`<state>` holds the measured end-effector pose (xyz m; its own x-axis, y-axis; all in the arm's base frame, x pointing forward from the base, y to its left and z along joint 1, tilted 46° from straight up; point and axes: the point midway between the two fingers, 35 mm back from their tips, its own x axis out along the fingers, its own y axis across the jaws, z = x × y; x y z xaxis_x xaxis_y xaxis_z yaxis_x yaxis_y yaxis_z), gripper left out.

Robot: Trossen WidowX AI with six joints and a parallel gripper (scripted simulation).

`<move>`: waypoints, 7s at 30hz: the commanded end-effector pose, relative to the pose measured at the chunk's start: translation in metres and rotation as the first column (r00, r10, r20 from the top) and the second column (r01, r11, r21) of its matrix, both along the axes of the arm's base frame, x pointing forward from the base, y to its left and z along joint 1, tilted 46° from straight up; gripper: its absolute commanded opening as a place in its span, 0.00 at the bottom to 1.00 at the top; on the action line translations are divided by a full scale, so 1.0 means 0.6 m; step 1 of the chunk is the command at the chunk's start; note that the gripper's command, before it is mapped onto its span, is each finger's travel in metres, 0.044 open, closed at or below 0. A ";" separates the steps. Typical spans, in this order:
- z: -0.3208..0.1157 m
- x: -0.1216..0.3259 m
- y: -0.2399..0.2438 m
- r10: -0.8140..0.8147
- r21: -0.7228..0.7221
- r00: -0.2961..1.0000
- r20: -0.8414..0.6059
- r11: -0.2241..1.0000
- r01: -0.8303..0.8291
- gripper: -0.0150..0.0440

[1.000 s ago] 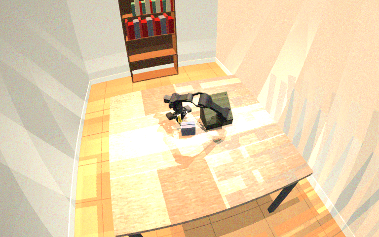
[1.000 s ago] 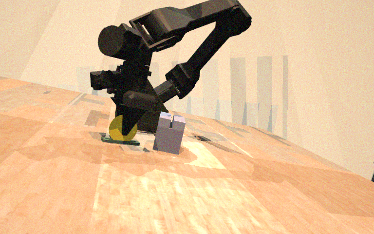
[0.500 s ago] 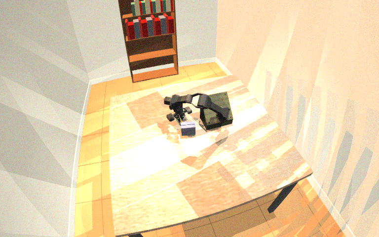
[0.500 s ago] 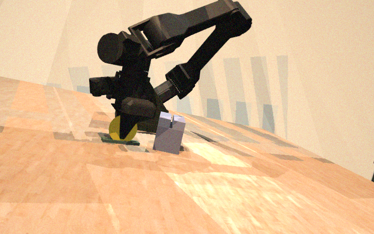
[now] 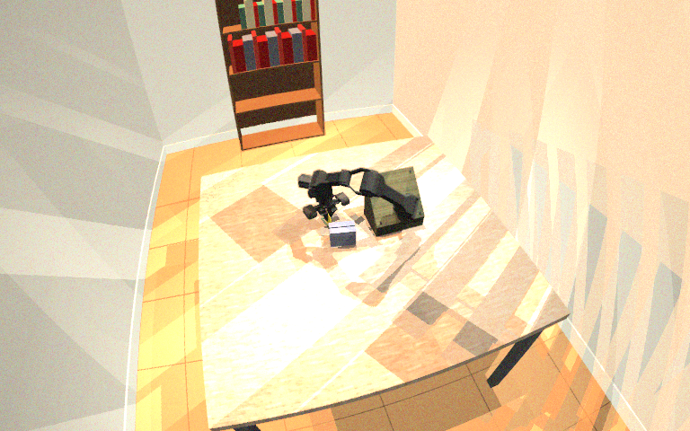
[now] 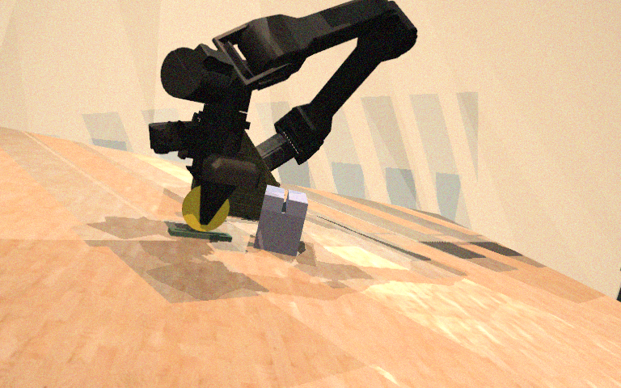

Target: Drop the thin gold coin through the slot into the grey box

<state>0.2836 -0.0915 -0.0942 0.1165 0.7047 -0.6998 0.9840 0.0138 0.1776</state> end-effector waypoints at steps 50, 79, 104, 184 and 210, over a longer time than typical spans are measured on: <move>0.101 -0.028 -0.101 0.388 -0.148 0.848 0.362 0.922 -0.358 0.25; 0.117 -0.037 -0.087 0.694 -0.409 0.411 0.590 0.697 -0.589 0.25; 0.194 -0.042 -0.010 0.692 -0.406 0.413 0.592 0.698 -0.589 0.25; 0.210 -0.050 0.055 0.691 -0.401 0.416 0.591 0.699 -0.592 0.25; 0.231 -0.053 0.034 0.695 -0.405 0.412 0.589 0.695 -0.594 0.84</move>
